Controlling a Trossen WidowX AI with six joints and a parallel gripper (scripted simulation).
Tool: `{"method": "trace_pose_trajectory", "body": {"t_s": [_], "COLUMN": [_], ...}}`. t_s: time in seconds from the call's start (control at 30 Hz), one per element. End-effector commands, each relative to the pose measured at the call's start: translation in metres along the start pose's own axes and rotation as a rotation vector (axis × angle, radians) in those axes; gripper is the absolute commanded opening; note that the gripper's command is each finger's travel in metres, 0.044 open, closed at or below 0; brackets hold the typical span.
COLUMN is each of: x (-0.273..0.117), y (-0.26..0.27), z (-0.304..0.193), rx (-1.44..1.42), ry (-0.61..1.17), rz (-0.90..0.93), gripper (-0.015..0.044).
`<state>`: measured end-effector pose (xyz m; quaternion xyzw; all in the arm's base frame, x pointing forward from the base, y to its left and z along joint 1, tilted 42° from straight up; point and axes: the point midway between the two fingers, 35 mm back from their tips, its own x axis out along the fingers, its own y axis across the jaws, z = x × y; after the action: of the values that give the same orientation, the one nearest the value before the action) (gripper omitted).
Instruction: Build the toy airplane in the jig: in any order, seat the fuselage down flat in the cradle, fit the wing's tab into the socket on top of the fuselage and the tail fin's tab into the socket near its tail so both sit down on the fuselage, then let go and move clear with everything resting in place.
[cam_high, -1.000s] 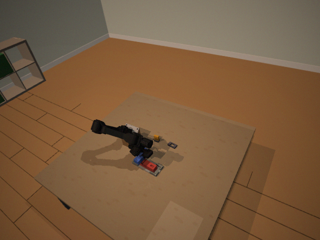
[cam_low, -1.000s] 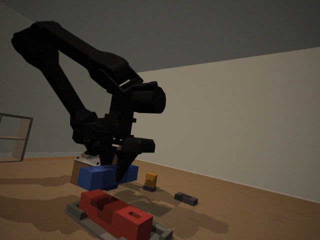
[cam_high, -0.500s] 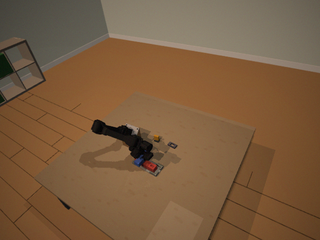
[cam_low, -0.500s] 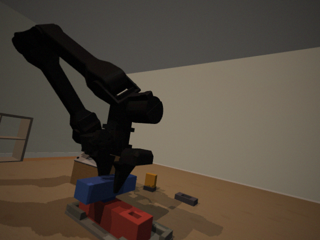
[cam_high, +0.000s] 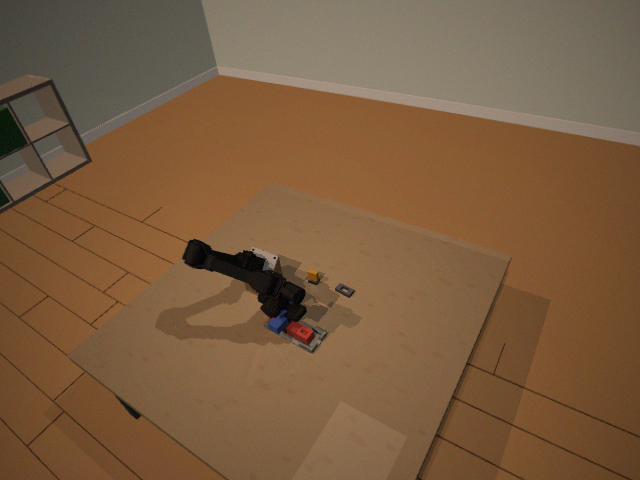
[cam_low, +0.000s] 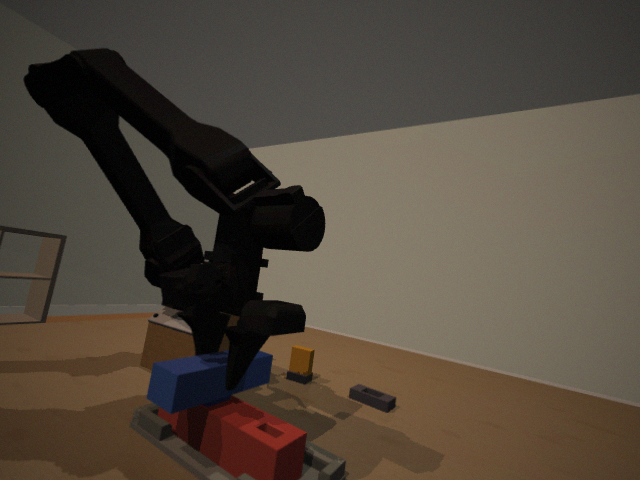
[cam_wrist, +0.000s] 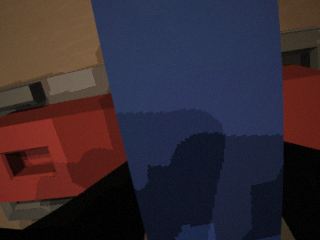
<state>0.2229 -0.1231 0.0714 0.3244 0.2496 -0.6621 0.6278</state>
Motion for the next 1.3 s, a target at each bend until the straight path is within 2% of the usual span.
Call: {"method": "trace_pose_trajectory", "body": {"t_s": [0.0, 0.03, 0.53, 0.8, 1.03, 1.27], "x": [0.0, 0.0, 0.0, -0.002, -0.083, -0.086], "y": [0.0, 0.0, 0.0, 0.0, 0.001, 0.003], "z": [0.0, 0.0, 0.0, 0.0, -0.001, -0.003], "rx": [0.0, 0.0, 0.0, -0.001, -0.007, -0.023], "ry": [0.0, 0.0, 0.0, 0.001, 0.003, 0.002], "rz": [0.0, 0.0, 0.0, 0.0, -0.005, -0.005], "gripper": [0.0078, 0.0052, 0.044, 0.044, 0.044, 0.044]}}
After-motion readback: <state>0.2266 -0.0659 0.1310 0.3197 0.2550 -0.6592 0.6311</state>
